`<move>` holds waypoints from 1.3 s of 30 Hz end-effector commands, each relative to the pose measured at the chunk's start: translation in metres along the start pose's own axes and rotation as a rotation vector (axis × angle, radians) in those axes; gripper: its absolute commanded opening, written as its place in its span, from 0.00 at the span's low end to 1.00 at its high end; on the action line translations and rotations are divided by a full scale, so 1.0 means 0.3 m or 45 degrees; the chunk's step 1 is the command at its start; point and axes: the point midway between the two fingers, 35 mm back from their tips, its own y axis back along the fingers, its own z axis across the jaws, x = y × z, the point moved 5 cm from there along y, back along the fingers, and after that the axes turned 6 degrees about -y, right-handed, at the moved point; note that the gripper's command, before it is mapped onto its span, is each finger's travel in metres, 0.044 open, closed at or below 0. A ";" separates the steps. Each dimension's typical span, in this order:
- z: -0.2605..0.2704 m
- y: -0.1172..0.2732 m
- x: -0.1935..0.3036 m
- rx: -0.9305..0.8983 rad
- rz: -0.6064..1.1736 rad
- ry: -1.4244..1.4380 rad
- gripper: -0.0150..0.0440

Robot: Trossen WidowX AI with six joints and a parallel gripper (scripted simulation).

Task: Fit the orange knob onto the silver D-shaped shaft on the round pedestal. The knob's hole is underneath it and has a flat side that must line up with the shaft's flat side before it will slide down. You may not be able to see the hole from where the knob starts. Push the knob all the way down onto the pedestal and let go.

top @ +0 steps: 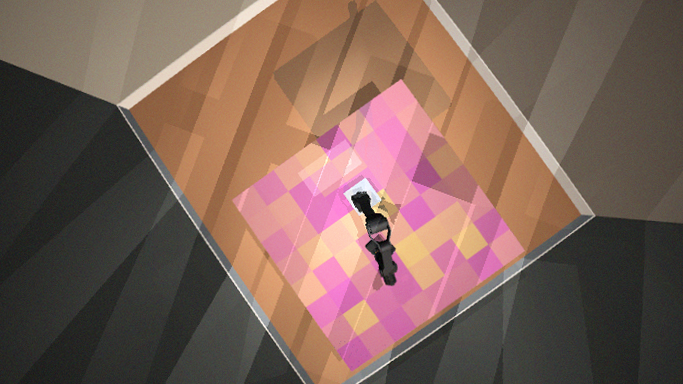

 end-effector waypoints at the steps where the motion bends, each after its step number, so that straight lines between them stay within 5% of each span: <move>1: -0.001 -0.004 0.002 0.002 0.005 0.005 0.25; 22: 0.000 -0.051 0.000 -0.005 -0.001 0.002 0.25; 39: 0.000 -0.051 0.000 -0.005 -0.001 0.002 1.00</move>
